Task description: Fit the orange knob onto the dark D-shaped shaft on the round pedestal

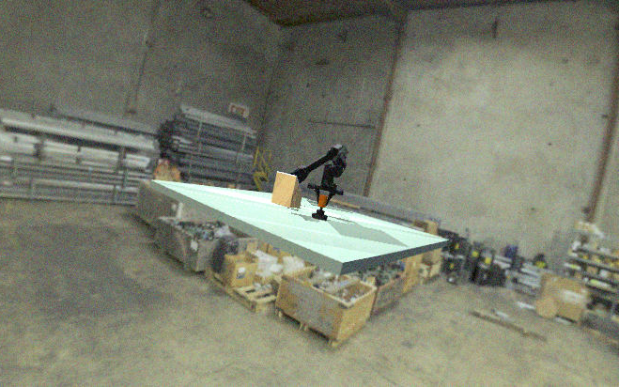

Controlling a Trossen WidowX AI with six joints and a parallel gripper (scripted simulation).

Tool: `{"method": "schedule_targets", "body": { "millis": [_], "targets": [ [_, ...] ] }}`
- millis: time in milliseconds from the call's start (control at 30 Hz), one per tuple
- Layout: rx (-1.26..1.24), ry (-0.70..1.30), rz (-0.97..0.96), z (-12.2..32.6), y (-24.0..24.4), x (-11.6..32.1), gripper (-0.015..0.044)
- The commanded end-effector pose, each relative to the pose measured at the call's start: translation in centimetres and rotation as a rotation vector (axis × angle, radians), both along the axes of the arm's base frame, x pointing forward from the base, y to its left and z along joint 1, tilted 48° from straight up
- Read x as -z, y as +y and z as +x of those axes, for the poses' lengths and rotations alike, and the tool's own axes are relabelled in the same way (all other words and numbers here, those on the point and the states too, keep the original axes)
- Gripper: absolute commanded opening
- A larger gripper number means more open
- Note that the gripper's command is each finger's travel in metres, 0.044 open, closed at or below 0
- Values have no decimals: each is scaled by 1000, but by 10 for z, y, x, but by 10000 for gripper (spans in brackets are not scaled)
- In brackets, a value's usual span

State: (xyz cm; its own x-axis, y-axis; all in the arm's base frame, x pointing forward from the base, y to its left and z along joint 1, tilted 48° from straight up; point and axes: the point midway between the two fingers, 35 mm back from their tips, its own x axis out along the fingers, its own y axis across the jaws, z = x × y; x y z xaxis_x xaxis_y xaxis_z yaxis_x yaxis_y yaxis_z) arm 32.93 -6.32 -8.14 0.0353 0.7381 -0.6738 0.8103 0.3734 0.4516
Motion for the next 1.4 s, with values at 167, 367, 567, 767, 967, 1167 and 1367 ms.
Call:
{"method": "schedule_targets", "body": {
  "millis": [167,367,567,767,967,1167,1367],
  "targets": [
    [70,73,1,-3,-1,-1,0],
    [70,73,1,-1,-1,-1,0],
    [70,73,1,2,0,0,0],
    [70,73,1,2,2,2,0],
    [70,73,1,1,-1,-1,0],
    [128,136,4,1,-1,-2,0],
    [211,228,9,-1,-1,-2,0]
  ]
}}
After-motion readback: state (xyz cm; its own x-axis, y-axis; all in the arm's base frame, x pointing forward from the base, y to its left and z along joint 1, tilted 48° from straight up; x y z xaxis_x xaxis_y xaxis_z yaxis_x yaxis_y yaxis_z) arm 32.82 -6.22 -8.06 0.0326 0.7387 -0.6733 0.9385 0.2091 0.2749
